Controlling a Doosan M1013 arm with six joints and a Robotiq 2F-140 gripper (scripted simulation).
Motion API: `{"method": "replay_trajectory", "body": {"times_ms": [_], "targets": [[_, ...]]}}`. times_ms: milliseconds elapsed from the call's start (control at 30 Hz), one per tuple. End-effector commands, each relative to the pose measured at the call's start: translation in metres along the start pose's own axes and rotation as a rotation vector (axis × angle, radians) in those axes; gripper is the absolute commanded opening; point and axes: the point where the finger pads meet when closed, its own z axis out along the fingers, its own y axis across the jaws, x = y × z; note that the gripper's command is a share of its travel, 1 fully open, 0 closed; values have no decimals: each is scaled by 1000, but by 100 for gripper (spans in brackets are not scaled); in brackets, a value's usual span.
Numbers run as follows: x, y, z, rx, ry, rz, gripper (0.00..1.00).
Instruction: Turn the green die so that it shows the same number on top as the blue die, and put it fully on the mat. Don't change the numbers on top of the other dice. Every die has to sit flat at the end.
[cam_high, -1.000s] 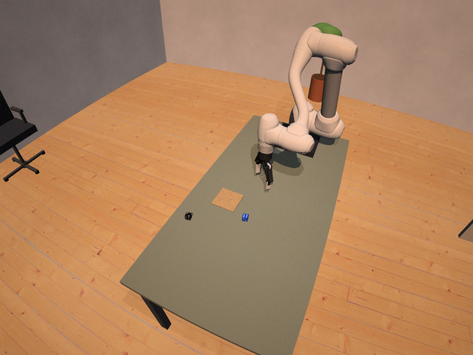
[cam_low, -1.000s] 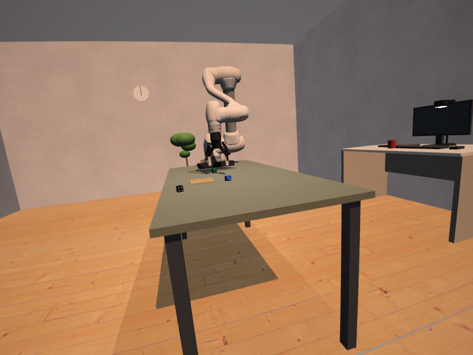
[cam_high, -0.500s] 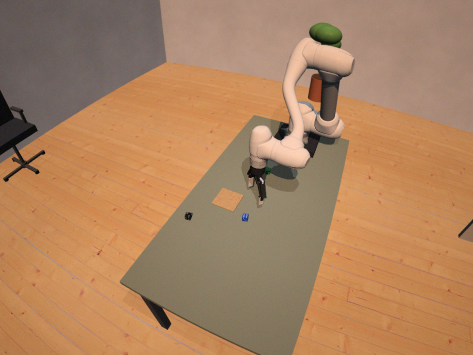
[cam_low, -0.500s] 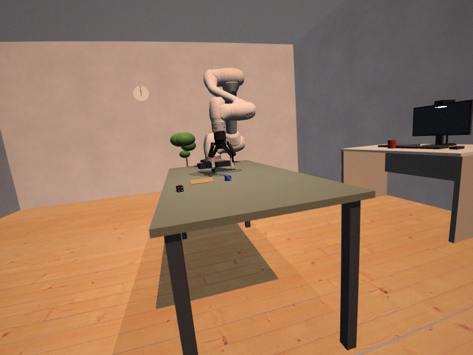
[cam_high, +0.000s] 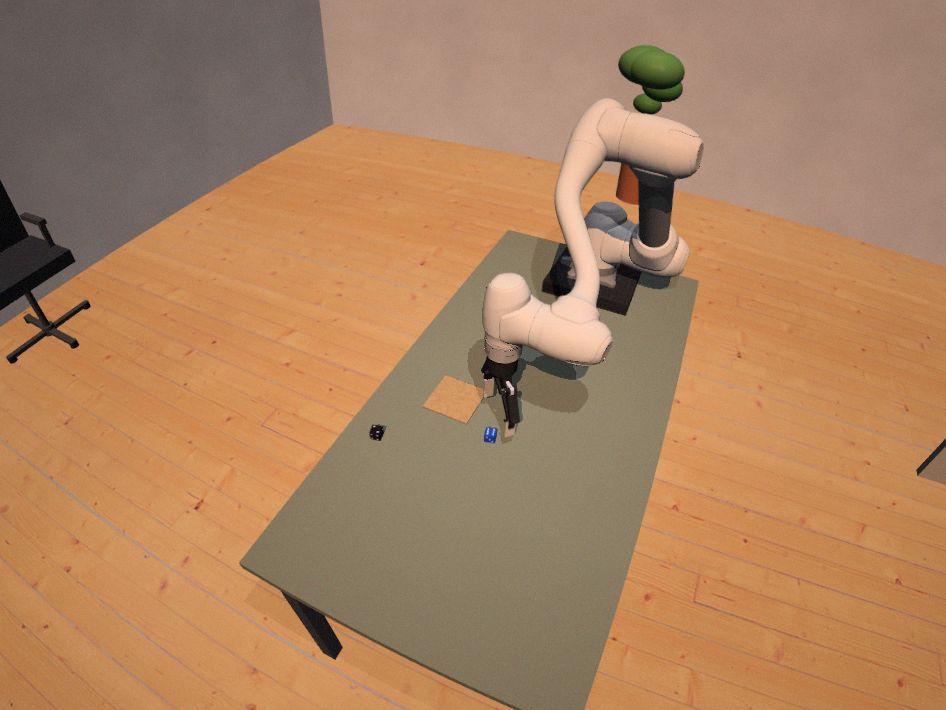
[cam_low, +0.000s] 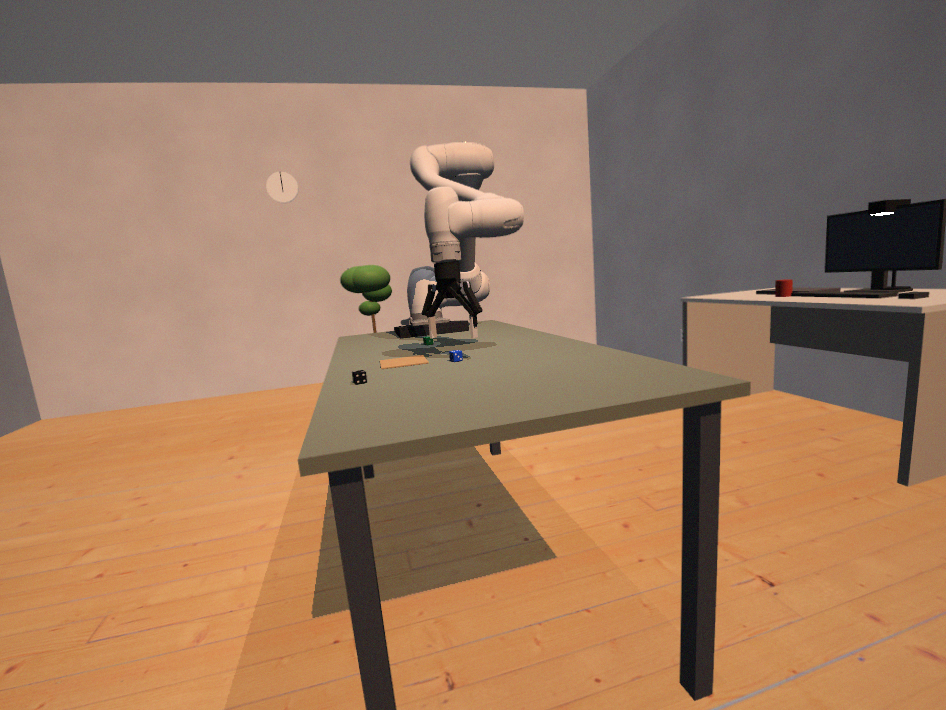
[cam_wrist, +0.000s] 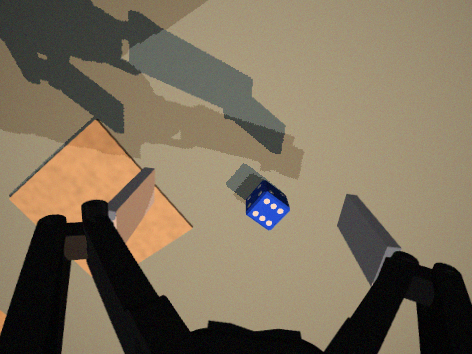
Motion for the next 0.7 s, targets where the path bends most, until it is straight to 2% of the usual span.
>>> {"method": "replay_trajectory", "body": {"times_ms": [0,300,667], "targets": [[-7,8,0,1,1,0,100],[-25,28,0,1,1,0,100],[-30,33,0,1,1,0,100]]}}
